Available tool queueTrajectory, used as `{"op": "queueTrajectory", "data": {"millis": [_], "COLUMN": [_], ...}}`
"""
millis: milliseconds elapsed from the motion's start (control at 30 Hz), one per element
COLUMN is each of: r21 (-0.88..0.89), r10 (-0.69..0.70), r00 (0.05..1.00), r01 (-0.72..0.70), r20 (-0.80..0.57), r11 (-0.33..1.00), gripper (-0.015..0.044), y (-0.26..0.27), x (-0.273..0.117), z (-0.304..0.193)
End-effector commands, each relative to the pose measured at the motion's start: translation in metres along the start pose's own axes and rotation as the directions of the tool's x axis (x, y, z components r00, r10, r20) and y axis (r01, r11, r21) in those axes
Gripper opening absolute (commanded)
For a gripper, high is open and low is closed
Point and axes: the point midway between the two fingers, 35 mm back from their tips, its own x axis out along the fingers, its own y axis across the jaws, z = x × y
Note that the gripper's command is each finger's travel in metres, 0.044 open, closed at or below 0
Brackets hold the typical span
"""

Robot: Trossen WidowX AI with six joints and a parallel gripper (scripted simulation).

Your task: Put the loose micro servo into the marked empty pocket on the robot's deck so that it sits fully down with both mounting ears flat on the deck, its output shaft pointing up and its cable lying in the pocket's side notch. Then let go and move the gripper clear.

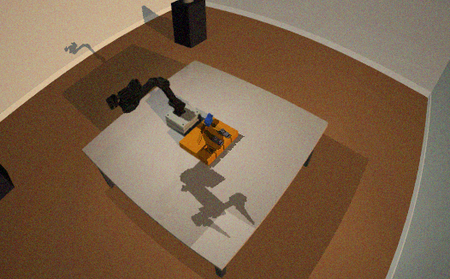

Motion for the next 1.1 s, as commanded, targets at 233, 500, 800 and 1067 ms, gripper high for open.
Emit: {"op": "queueTrajectory", "data": {"millis": [233, 500, 800, 1067], "r21": [0.077, 0.274, 0.415, 0.608], "r10": [0.013, 0.039, 0.064, 0.098], "r00": [1.000, 0.999, 0.996, 0.990], "r01": [-0.013, -0.043, -0.083, -0.142], "r20": [0.010, 0.023, 0.060, 0.105], "r11": [0.997, 0.961, 0.906, 0.781], "gripper": [0.0440, 0.0440, 0.0440, 0.0440], "y": [-0.001, -0.009, -0.012, -0.019], "x": [0.004, 0.014, 0.020, 0.026], "z": [0.009, 0.030, 0.052, 0.081]}}
